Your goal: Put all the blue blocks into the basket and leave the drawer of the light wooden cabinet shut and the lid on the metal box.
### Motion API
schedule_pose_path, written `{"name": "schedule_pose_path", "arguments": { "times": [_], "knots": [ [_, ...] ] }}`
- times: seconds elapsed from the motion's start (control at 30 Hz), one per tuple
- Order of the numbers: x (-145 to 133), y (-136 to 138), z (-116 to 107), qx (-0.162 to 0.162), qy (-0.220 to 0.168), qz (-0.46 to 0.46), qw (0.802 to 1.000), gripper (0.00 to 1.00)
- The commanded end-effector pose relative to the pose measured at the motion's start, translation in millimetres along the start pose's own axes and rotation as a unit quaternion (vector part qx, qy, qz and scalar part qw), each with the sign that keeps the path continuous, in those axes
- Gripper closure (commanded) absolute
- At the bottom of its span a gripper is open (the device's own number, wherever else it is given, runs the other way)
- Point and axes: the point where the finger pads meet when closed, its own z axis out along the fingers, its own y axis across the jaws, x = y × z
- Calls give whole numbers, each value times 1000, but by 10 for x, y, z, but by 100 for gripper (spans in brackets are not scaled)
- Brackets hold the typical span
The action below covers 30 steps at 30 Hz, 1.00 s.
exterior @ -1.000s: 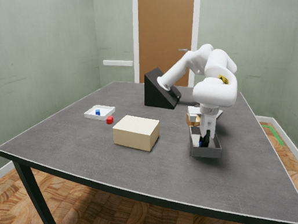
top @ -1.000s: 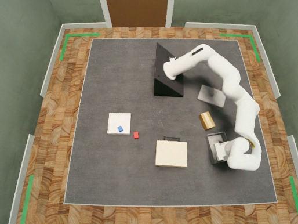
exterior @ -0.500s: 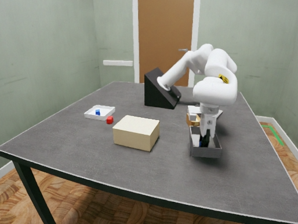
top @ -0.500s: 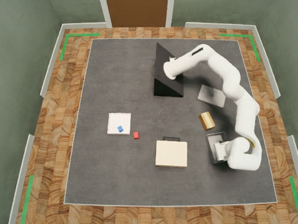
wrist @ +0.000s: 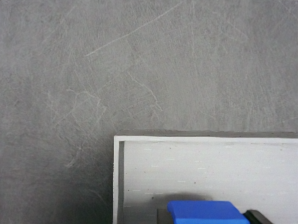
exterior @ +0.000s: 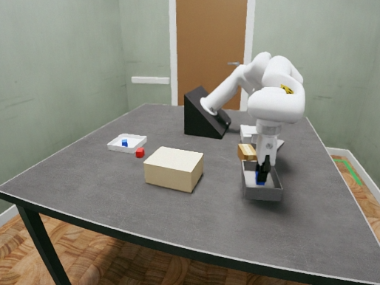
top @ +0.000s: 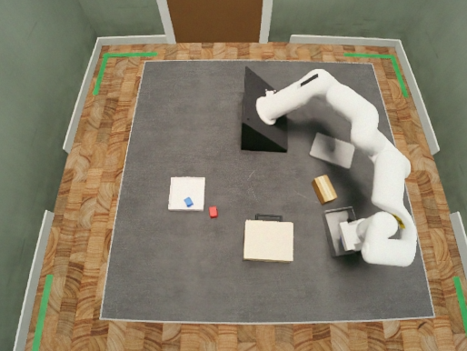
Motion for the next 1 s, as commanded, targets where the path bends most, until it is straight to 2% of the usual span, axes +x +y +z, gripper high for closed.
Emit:
{"name": "schedule_pose_path", "arguments": {
  "times": [0.0, 0.53, 0.97],
  "knots": [
    [-3, -7, -176, 2, 0, -1, 1000, 100],
    [-3, -5, -817, 2, 0, -1, 1000, 100],
    [-3, -4, -1082, 2, 0, -1, 1000, 100]
  ]
}}
